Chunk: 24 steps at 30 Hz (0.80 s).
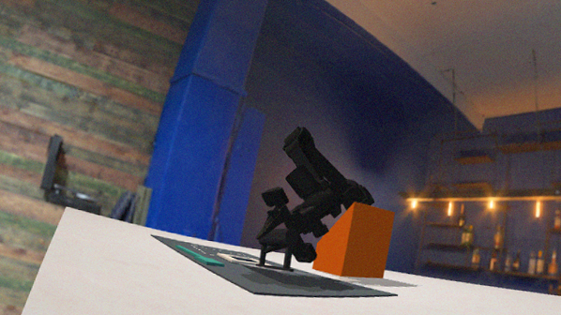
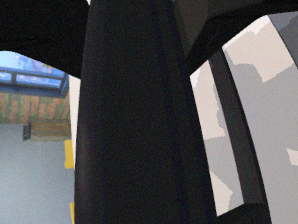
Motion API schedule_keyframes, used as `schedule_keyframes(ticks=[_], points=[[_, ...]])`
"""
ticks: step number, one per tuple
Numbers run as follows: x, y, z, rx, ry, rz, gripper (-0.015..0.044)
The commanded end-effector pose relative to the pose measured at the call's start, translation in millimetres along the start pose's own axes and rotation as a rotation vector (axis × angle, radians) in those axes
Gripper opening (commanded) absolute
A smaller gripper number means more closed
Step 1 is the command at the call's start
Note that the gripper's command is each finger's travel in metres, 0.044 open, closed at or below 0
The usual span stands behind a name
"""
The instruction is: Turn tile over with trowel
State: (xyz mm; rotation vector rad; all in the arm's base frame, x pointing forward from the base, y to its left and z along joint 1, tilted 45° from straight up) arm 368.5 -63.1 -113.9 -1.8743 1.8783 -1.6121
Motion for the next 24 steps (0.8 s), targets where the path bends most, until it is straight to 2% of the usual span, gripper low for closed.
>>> schedule_keyframes(ticks=[1, 14, 24], points=[[7.9, -1.4, 0.3, 0.002, 0.006, 0.002, 0.0], [28.2, -2.4, -1.9, 0.003, 0.008, 0.001, 0.0], [19.7, -12.0, -10.0, 0.005, 0.073, -0.076, 0.0]])
Point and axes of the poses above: the point midway between the two fingers, 35 mm back from their tips, its own z axis out along the fingers, its own y axis across the jaws, x = y × z, the point moved 4 cm from there along -z, back along the fingers, and after that the axes turned 1 degree about z, right-handed, at the moved point
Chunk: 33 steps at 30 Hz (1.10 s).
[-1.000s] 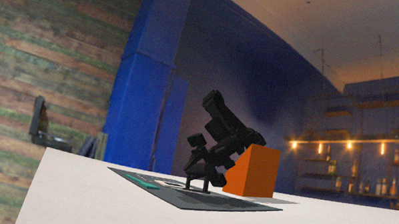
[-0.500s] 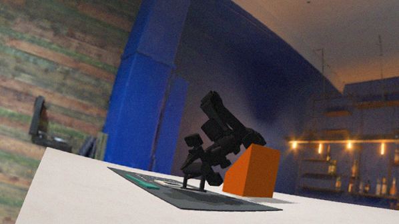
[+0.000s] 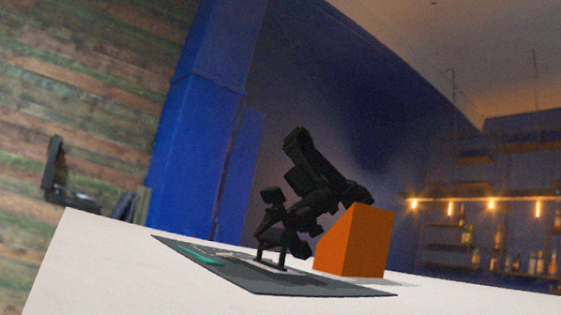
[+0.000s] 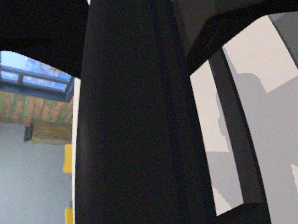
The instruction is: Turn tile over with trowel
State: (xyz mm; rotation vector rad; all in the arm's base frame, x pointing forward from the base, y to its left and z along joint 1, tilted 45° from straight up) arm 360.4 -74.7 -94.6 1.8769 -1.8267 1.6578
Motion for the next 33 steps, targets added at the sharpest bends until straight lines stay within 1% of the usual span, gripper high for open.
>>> schedule_keyframes(ticks=[1, 18, 33], points=[[-1.6, -10.1, -4.5, 0.017, 0.011, -0.014, 0.0], [23.6, -37.2, -27.1, 0.017, 0.011, -0.015, 0.0], [59.5, -47.6, -35.1, 0.017, 0.011, -0.016, 0.0]])
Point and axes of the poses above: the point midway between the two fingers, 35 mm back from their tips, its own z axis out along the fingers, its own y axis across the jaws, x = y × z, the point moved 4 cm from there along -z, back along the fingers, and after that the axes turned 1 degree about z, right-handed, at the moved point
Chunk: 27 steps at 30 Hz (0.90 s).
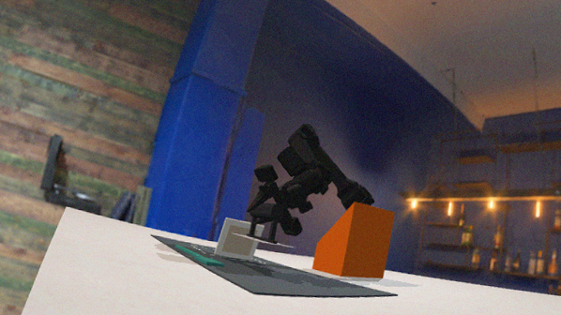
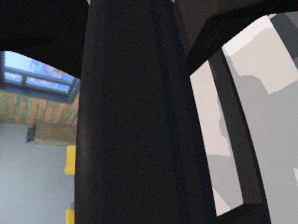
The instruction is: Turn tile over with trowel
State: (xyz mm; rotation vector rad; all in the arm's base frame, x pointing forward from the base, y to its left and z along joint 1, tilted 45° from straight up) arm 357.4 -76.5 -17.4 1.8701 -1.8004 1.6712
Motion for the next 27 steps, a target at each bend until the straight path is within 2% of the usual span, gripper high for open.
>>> schedule_keyframes(ticks=[1, 15, 27], points=[[8.2, -3.6, -1.3, 0.01, -0.004, -0.002, 0.0], [34.4, -0.6, 2.0, 0.009, -0.003, -0.003, 0.0], [-24.4, -22.1, -17.8, 0.01, -0.005, 0.001, 0.0]])
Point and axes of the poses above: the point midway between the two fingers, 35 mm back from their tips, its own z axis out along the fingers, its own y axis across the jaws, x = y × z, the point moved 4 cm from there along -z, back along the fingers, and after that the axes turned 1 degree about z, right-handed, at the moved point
